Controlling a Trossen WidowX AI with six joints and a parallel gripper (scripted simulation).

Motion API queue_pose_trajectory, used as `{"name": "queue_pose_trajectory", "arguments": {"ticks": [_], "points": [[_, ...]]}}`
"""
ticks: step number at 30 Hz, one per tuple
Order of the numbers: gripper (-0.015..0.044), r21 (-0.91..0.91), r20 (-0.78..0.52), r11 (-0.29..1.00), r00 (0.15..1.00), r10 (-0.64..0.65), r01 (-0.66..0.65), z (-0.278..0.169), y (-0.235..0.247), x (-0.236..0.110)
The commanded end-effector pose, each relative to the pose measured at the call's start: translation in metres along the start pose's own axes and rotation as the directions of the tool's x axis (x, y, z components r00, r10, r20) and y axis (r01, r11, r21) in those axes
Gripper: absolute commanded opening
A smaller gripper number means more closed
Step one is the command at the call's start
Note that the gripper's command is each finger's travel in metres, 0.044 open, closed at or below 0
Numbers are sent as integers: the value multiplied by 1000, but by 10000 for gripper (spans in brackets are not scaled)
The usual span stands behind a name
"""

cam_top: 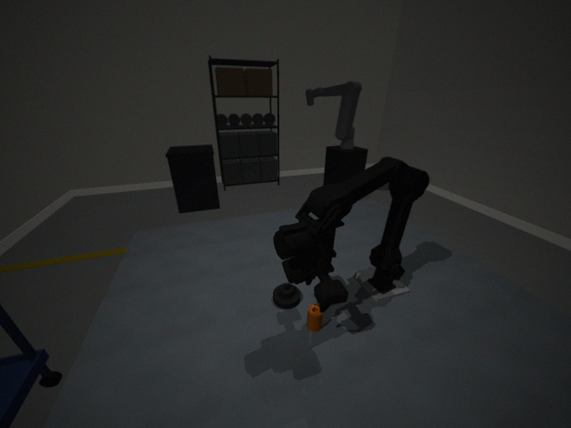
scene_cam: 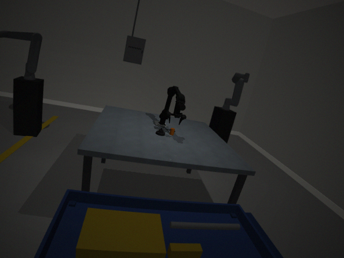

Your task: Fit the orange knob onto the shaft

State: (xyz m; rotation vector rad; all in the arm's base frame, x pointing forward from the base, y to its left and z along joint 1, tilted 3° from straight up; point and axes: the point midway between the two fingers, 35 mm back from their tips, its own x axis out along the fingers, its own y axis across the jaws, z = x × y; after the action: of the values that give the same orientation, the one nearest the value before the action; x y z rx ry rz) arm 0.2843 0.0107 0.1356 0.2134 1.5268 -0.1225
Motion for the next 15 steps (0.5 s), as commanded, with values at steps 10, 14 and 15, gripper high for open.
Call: {"name": "queue_pose_trajectory", "arguments": {"ticks": [10, 14, 15], "points": [[440, 7, -17, 1000, 1000, -7, 7, -4, -1, 32], [440, 7, -17, 1000, 1000, -6, 7, -4, -1, 38], [440, 7, -17, 1000, 1000, -6, 7, -4, -1, 40]]}}
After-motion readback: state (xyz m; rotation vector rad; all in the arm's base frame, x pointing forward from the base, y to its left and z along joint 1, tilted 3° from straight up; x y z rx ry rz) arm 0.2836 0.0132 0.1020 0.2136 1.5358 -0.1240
